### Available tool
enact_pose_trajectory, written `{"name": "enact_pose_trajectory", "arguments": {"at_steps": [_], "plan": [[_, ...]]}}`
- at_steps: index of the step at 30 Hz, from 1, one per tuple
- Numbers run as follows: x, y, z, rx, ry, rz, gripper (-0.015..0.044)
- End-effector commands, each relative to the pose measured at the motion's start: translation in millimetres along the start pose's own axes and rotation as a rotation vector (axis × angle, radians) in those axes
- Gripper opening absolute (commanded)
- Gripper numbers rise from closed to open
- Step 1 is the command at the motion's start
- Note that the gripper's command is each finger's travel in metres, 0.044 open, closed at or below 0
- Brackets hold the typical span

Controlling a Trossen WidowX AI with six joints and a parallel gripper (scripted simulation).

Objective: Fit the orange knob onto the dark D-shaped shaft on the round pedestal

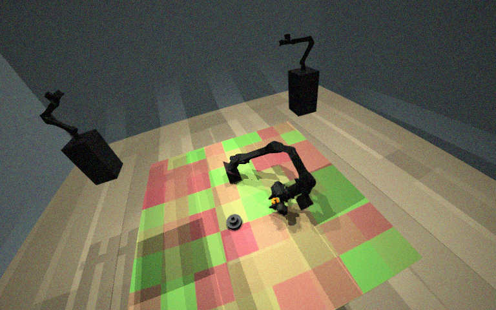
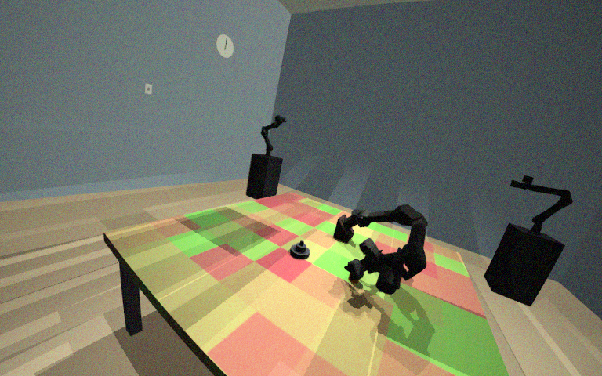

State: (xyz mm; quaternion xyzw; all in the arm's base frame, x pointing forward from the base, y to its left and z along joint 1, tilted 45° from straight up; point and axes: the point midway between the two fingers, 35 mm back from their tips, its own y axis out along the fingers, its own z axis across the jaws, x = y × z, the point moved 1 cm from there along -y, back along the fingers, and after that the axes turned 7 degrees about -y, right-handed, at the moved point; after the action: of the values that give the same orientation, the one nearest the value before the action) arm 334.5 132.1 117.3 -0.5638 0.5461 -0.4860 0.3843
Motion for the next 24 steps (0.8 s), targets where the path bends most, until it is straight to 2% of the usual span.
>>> {"name": "enact_pose_trajectory", "arguments": {"at_steps": [1, 12, 19, 24], "plan": [[0.2, 0.3, 0.0, -0.001, 0.000, 0.000, 0.0260], [0.2, 0.3, 0.0, -0.001, 0.000, 0.000, 0.0260], [0.2, 0.3, 0.0, -0.001, 0.000, 0.000, 0.0440], [0.2, 0.3, 0.0, -0.001, 0.000, 0.000, 0.0440]]}}
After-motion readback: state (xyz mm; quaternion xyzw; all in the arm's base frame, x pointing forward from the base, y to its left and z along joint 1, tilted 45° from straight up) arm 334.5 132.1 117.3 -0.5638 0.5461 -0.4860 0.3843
